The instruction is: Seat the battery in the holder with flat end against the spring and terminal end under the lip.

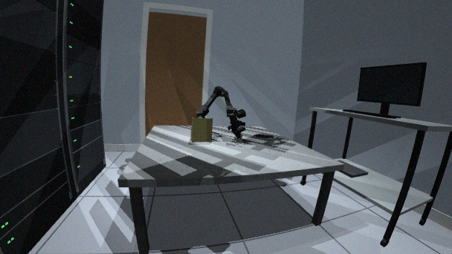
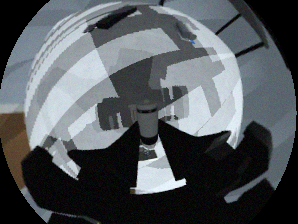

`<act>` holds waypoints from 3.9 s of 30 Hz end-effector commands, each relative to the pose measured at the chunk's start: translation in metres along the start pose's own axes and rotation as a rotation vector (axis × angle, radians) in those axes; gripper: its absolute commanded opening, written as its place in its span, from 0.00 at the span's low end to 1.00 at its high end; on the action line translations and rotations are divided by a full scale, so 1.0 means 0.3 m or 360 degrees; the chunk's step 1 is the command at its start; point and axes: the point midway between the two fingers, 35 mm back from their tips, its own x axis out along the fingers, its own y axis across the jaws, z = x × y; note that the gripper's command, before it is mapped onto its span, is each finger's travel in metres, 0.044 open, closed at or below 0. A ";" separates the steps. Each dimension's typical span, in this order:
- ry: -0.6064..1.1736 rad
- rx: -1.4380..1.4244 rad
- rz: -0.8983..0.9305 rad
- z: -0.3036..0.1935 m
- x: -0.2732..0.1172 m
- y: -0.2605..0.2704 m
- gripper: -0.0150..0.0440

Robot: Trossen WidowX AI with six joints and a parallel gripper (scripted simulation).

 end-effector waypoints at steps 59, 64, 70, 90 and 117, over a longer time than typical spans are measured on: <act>-0.0232 0.0041 -0.0048 -0.113 0.003 0.025 0.40; -0.0229 0.0042 -0.0053 -0.117 0.002 0.025 0.40; -0.0190 0.0044 -0.0061 -0.112 0.010 0.015 0.40; -0.0043 0.0016 -0.0078 -0.084 0.037 -0.004 0.40; 0.0198 -0.0003 -0.0070 -0.080 0.051 -0.003 0.40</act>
